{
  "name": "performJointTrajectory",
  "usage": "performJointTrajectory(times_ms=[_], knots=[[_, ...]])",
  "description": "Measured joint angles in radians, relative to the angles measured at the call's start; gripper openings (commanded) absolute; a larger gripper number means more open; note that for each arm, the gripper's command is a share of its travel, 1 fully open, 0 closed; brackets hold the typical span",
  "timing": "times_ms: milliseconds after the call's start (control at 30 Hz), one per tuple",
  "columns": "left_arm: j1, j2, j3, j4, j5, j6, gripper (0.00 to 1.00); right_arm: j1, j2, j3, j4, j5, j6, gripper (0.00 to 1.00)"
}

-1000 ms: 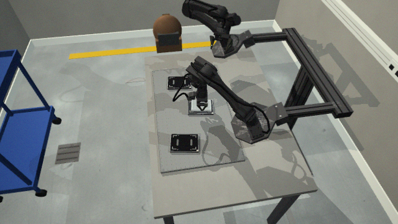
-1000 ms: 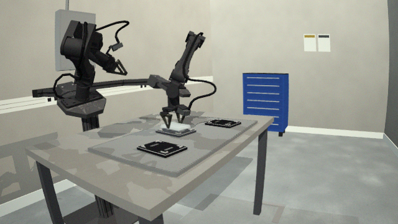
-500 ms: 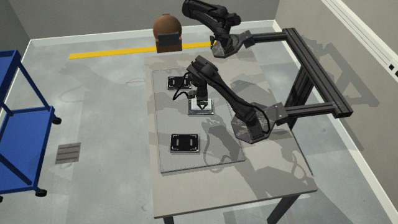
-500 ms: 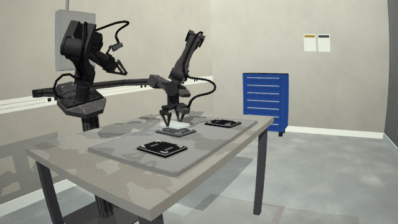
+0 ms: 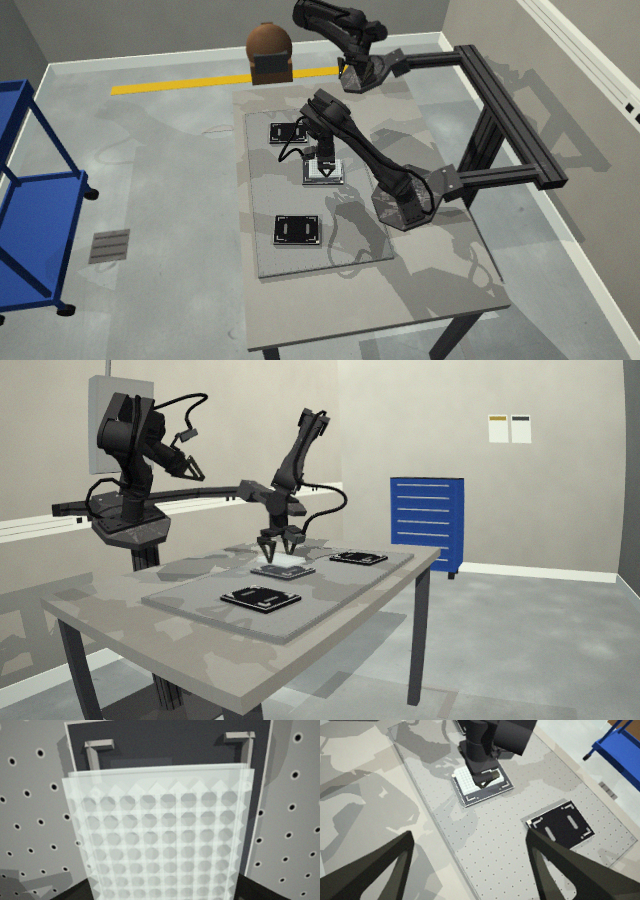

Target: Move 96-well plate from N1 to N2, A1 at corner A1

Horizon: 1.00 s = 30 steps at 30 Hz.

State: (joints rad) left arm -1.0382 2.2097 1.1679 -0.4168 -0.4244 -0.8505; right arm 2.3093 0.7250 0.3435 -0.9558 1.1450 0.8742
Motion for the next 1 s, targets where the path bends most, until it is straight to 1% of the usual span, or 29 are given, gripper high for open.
performJointTrajectory(times_ms=[400,900,1000], knots=[[-0.009,-0.035,0.000,-0.023,-0.002,-0.010,0.80,0.000,0.000,0.000,0.000,0.000,0.000,1.00],[-0.010,-0.035,0.000,-0.034,-0.006,-0.010,0.80,0.000,0.000,0.000,0.000,0.000,0.000,1.00],[-0.010,-0.035,0.018,-0.064,-0.006,-0.013,0.80,0.000,0.000,0.000,0.000,0.000,0.000,1.00]])
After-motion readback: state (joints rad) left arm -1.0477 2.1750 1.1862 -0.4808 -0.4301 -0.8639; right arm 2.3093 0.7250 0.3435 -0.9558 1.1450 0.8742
